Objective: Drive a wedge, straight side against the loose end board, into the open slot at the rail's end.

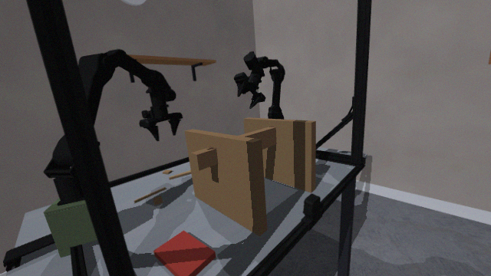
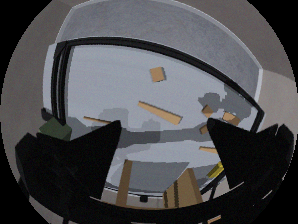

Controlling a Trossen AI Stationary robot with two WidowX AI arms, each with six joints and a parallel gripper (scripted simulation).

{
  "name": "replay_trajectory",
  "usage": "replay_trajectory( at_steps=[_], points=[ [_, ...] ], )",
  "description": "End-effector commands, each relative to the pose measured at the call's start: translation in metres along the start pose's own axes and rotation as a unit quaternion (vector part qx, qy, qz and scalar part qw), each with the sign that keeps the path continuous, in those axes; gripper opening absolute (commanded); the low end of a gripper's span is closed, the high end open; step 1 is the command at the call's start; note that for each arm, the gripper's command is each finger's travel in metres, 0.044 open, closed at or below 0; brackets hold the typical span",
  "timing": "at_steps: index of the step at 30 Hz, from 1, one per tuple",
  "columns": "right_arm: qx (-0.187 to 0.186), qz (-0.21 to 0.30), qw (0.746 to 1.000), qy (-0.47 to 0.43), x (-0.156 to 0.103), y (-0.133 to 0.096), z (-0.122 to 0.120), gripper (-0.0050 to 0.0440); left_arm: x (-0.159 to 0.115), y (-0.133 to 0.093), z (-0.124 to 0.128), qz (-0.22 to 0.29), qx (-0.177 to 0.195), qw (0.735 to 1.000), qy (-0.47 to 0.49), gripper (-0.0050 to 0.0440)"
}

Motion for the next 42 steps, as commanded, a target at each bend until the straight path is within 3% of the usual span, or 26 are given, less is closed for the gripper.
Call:
replay_trajectory(
  at_steps=[1,5,9,12,15,19,26,42],
  points=[
    [0.059,-0.011,0.995,-0.075,0.024,-0.004,0.011,0.044,-0.011,0.026,-0.005,0.007,0.012,0.996,0.093,0.044],
    [0.124,-0.044,0.976,-0.171,0.051,-0.01,0.024,0.044,-0.021,0.046,-0.011,0.008,0.012,0.98,0.199,0.044],
    [0.181,-0.1,0.941,-0.269,0.079,-0.021,0.034,0.044,-0.032,0.067,-0.016,0.01,0.013,0.953,0.304,0.044],
    [0.192,-0.117,0.929,-0.293,0.085,-0.024,0.036,0.044,-0.035,0.072,-0.017,0.01,0.013,0.944,0.329,0.044],
    [0.227,-0.192,0.875,-0.383,0.112,-0.039,0.041,0.044,-0.046,0.091,-0.019,0.011,0.013,0.904,0.426,0.044],
    [0.241,-0.28,0.802,-0.468,0.136,-0.057,0.042,0.044,-0.058,0.111,-0.021,0.013,0.013,0.854,0.519,0.044],
    [0.21,-0.43,0.653,-0.587,0.169,-0.089,0.035,0.044,-0.076,0.14,-0.02,0.015,0.012,0.759,0.651,0.044],
    [0.208,-0.434,0.649,-0.59,0.17,-0.09,0.035,0.044,-0.077,0.141,-0.02,0.015,0.012,0.756,0.654,0.044]
  ],
)
Point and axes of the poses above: on each arm, the point midway between the two fingers, 35 mm back from their tips, its own y axis out along the fingers, its own z axis across the jaws, x = y × z, the point moved 4 cm from there along -y, back along the fingers, and after that the axes turned 8 degrees about y, right-handed, at the moved point
